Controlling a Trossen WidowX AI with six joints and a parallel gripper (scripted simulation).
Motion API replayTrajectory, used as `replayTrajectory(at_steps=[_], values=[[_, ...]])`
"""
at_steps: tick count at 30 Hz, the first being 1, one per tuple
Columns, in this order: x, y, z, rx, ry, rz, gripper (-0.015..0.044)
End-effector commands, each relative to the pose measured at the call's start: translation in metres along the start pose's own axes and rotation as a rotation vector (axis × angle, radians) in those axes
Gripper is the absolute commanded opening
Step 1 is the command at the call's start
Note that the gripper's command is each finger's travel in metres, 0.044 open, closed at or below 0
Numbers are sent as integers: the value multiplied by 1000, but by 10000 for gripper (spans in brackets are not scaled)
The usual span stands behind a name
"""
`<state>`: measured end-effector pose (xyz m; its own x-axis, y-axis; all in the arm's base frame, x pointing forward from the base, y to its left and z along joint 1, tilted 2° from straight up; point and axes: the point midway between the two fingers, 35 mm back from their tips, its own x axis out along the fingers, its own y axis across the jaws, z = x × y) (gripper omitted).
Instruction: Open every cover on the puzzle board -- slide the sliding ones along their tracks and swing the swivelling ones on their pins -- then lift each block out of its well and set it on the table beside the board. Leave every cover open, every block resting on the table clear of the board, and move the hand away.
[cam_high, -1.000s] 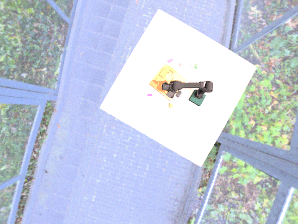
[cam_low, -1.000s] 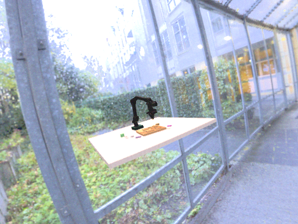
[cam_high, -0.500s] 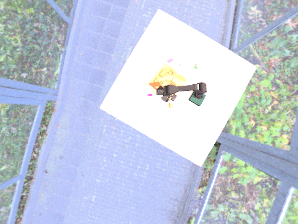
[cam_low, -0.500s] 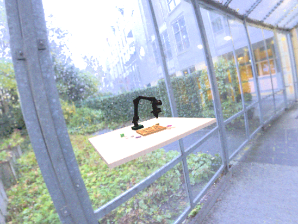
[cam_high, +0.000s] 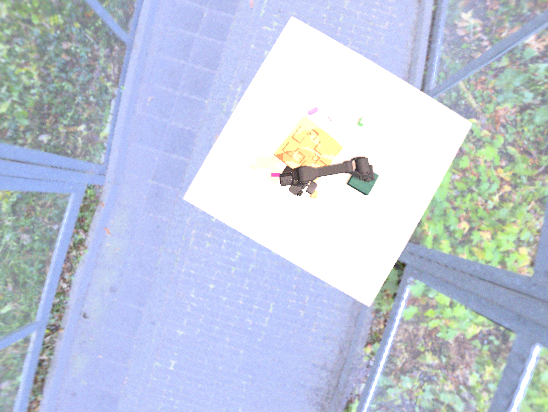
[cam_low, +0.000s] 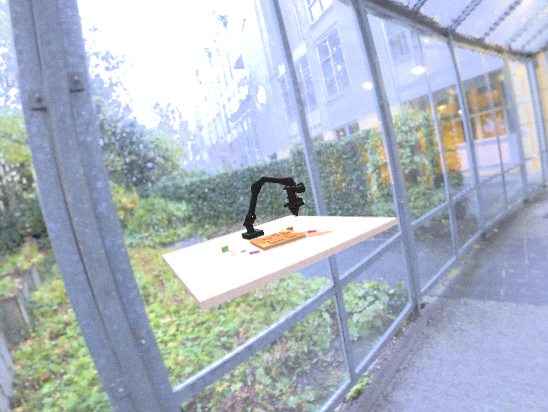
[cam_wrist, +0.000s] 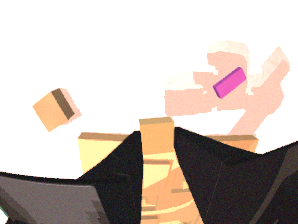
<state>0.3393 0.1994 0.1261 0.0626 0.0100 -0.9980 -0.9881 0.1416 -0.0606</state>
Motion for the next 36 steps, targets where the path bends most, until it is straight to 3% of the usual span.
replayTrajectory(at_steps=[1, 36], values=[[6, -2, 16, 1, 8, 2, 80], [58, -5, 20, 1, 8, 2, 80]])
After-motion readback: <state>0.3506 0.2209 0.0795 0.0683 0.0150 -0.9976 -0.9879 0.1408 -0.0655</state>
